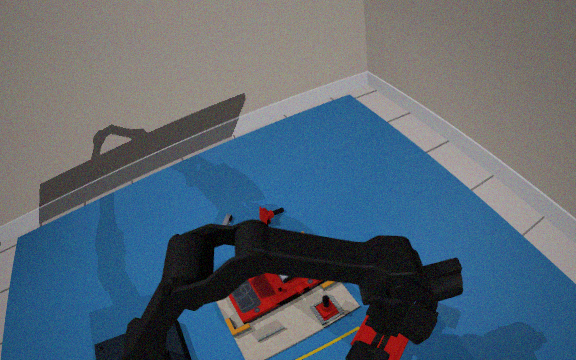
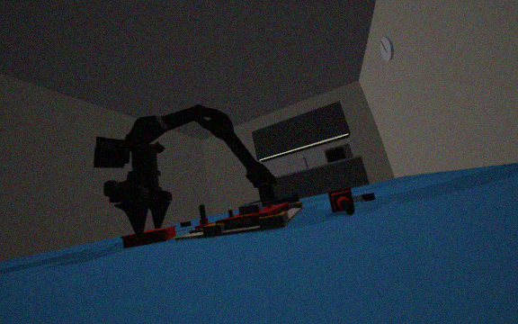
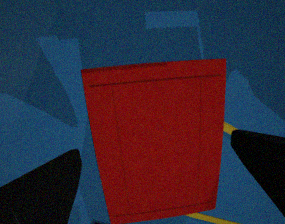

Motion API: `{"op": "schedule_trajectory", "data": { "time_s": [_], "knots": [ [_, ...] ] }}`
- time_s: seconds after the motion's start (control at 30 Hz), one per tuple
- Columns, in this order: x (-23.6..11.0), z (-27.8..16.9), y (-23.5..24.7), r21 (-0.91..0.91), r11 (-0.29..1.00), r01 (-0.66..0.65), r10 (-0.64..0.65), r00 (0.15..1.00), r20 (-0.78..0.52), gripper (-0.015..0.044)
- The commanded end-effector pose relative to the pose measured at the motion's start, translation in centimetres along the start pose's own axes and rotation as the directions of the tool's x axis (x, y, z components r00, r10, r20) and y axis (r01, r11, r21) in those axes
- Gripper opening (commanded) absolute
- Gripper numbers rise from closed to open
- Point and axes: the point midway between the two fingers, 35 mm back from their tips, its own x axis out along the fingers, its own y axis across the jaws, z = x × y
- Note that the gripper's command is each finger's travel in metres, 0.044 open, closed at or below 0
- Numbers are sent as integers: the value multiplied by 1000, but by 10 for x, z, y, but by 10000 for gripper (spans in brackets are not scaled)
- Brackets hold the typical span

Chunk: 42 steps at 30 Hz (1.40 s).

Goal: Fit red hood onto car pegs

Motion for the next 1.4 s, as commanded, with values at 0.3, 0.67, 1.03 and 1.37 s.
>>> {"op": "schedule_trajectory", "data": {
  "time_s": [0.3, 0.67, 1.03, 1.37],
  "knots": [
    [8, -2, -1, 3, 1000, 1, -1, 1000, -7, 440],
    [10, 0, 0, 0, 1000, 0, 0, 1000, 0, 414],
    [10, 0, 0, 0, 1000, 0, 0, 1000, 0, 282],
    [2, 0, 0, 0, 1000, 0, 0, 1000, 0, 39]
  ]
}}
